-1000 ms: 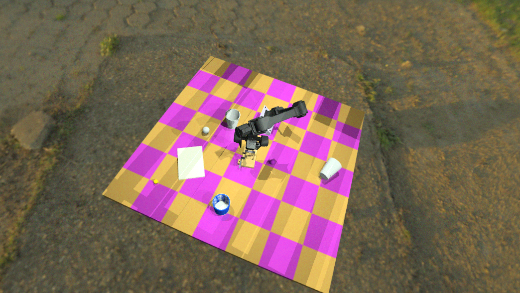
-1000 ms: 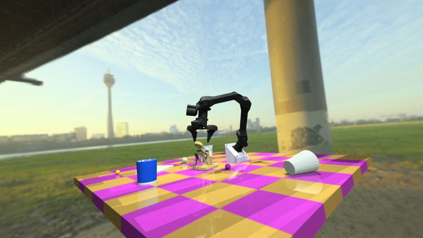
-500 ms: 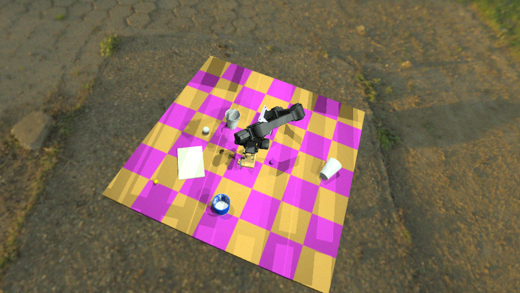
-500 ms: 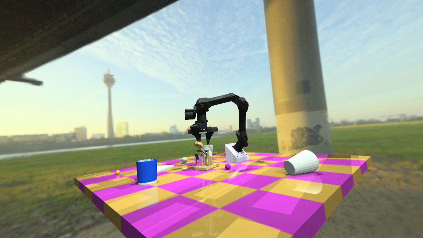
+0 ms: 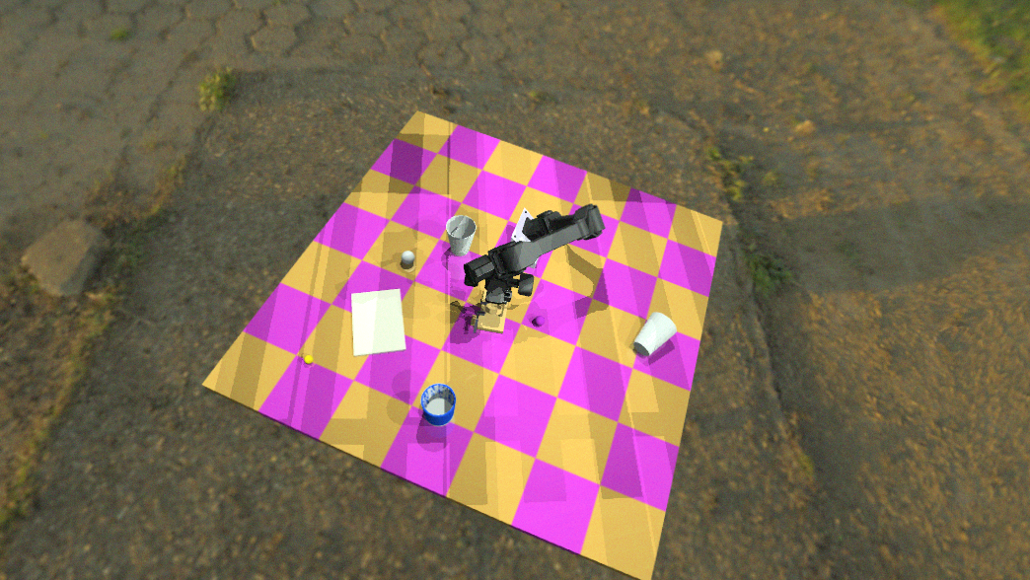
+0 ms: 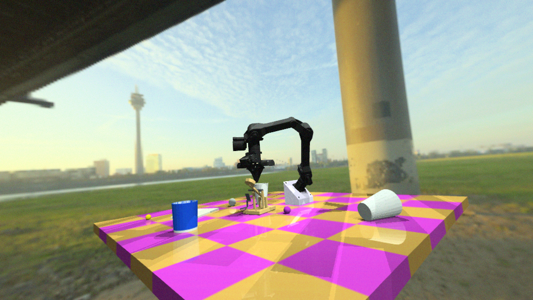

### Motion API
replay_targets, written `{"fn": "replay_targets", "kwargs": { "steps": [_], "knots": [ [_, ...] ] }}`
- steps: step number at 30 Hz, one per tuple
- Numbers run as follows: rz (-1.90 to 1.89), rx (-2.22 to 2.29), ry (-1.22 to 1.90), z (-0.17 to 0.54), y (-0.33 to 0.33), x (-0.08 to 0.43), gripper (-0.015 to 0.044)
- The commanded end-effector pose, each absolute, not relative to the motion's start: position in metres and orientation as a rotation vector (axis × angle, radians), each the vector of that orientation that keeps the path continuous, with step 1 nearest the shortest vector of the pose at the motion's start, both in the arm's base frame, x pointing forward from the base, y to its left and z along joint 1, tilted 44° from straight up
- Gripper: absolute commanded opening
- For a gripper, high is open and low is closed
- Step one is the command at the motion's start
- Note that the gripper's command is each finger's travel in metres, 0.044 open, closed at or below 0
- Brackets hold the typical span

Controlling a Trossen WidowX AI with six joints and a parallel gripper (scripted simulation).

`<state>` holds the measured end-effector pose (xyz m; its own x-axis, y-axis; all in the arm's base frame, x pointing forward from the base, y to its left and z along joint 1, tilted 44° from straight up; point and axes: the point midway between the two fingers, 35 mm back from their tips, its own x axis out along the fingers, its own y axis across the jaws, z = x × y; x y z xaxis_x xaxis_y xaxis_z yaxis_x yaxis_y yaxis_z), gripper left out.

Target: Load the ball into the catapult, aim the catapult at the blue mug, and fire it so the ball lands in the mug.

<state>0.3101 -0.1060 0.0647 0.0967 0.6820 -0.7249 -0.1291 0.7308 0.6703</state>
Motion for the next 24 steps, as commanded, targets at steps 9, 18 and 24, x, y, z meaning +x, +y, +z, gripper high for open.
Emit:
{"fn": "replay_targets", "kwargs": {
  "steps": [9,18,24],
  "knots": [
    [0.639,0.506,1.358,0.059,-0.100,0.317,0.0000],
    [0.638,0.505,1.358,0.050,-0.092,0.326,0.0000],
    [0.637,0.505,1.357,0.045,-0.086,0.332,0.0000]
  ]
}}
